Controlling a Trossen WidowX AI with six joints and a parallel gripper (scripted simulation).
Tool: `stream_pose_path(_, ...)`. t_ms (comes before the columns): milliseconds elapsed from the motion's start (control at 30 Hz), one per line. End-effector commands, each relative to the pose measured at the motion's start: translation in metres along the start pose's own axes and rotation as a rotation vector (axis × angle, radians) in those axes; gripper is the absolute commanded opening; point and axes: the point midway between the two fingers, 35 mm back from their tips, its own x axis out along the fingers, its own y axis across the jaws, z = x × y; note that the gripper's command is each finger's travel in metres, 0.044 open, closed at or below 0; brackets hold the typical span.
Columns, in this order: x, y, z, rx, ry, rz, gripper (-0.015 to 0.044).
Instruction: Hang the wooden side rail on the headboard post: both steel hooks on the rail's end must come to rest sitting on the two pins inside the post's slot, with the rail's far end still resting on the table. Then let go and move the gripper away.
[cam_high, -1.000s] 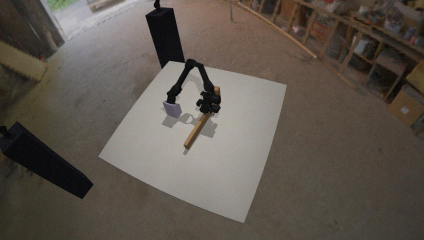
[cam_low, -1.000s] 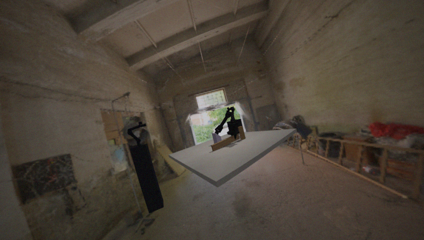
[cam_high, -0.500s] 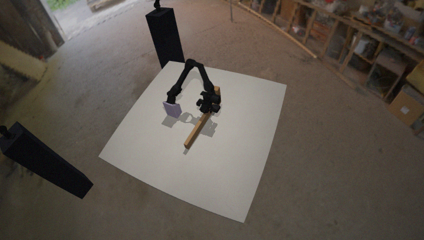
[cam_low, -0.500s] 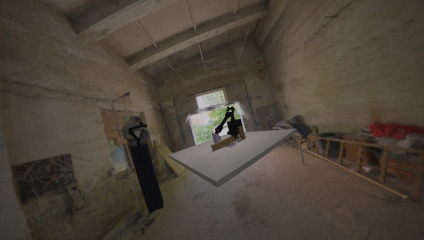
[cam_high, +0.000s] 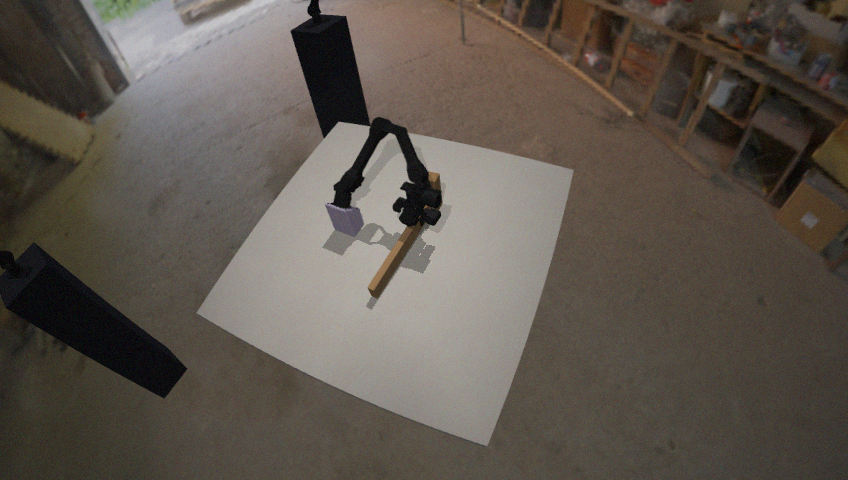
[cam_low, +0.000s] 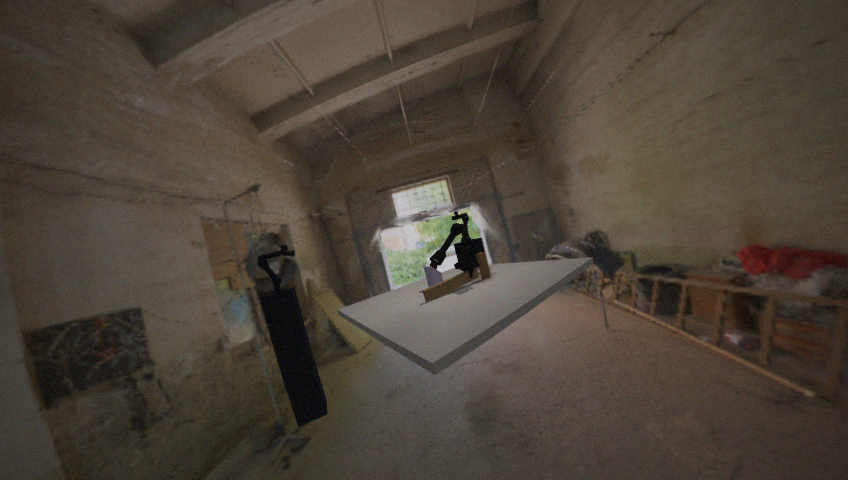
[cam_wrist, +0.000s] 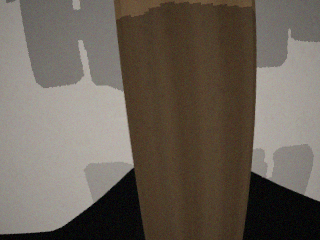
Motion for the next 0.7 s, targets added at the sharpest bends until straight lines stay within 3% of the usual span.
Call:
stream_pose_path(0,-0.0034,0.0025,-0.0034,-0.002,0.002,0.012,0.0)
stream_pose_path(667,-0.0049,0.0033,-0.0057,-0.002,0.002,0.012,0.0)
